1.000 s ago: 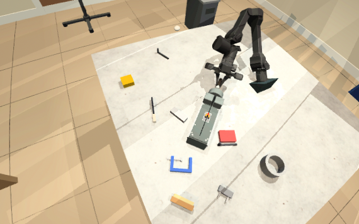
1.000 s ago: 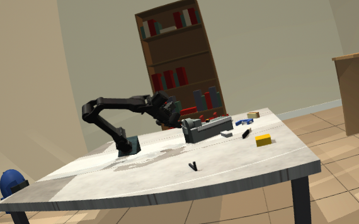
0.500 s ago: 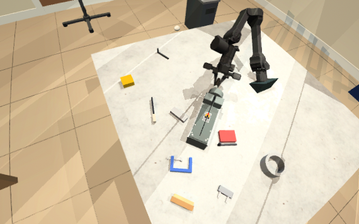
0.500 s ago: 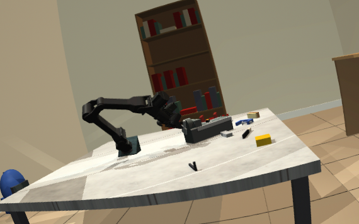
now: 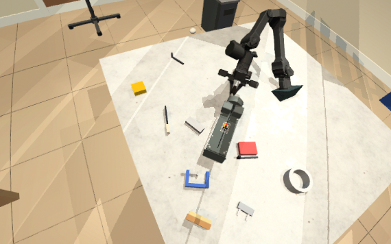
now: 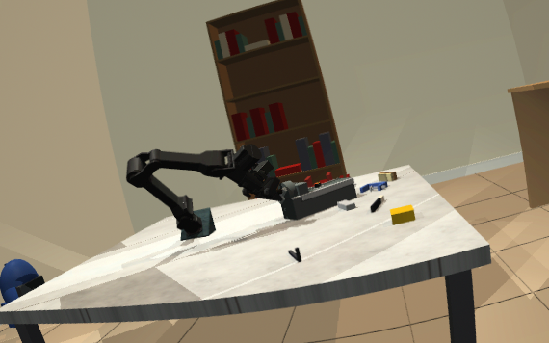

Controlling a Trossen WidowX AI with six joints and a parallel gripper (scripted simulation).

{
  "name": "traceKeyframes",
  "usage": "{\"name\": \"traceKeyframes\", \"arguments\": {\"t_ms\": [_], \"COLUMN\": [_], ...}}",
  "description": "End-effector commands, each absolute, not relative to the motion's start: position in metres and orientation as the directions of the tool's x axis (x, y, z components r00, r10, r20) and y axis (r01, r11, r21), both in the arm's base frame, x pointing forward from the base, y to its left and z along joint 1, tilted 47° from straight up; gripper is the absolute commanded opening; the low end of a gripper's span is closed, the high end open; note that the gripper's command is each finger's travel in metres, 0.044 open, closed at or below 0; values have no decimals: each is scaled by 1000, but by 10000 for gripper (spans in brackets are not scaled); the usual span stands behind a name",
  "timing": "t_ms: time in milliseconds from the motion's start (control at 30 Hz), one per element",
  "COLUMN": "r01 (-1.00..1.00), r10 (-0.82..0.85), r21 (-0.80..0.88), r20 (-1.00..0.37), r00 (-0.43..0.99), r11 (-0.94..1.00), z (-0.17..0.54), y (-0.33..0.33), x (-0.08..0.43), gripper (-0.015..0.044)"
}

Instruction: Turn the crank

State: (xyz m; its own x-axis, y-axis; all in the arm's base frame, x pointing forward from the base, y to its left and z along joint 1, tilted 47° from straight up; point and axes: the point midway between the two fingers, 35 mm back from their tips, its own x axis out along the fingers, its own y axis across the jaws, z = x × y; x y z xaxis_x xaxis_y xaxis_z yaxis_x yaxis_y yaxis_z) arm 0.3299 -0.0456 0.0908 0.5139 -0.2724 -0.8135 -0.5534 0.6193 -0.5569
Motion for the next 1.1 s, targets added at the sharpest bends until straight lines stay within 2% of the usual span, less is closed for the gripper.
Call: {"name": "traceKeyframes", "arguments": {"t_ms": [0, 1067], "r01": [-546, -546], "r10": [-283, -284], "r21": [-562, -562], "r20": [-811, -811], "r00": [513, 512], "r11": [621, 620], "z": [88, 55], "y": [-55, -70], "x": [332, 320], "gripper": [0, 0]}}
